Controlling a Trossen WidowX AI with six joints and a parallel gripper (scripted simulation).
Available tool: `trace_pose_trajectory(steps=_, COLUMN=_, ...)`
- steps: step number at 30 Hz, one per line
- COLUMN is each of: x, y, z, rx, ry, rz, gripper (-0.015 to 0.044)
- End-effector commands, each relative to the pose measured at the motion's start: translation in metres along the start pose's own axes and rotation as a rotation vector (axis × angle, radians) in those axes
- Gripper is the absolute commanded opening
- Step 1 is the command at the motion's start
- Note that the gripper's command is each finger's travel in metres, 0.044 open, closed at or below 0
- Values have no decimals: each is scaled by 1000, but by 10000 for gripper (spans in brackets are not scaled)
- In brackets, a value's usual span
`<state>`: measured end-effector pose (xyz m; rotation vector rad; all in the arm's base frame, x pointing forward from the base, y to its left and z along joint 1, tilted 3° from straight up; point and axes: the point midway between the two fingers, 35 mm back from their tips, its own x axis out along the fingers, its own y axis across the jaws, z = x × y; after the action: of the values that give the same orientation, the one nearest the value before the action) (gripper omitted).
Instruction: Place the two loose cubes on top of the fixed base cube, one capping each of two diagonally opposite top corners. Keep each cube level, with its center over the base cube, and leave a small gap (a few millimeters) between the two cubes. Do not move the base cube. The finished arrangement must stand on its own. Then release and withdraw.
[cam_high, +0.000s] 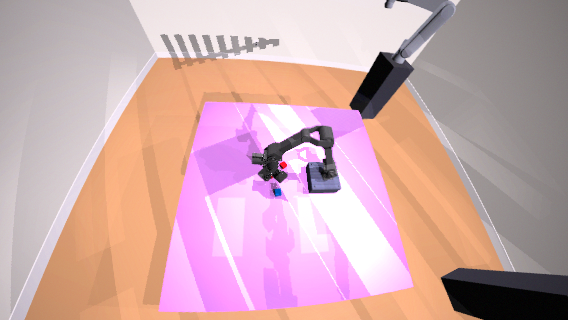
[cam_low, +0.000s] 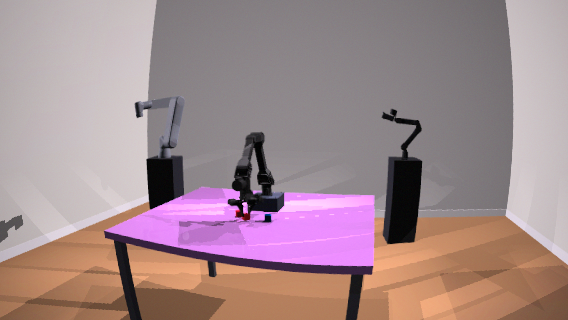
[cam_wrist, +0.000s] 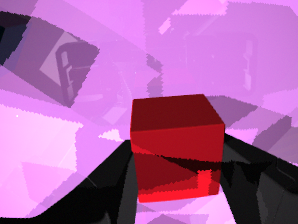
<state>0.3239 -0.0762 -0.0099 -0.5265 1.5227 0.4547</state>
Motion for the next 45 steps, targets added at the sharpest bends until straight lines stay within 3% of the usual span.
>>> trace_pose_trajectory(steps=1, x=-15, y=-4, z=3, rx=-1, ry=-9, rz=-14, gripper=105)
trace_pose_trajectory(steps=28, x=-99, y=0, z=0, rx=-1, ry=-9, rz=-14, gripper=105)
trace_pose_trajectory(steps=45, x=-83, y=36, z=18, rx=-67, ry=-11, rz=-10, gripper=105)
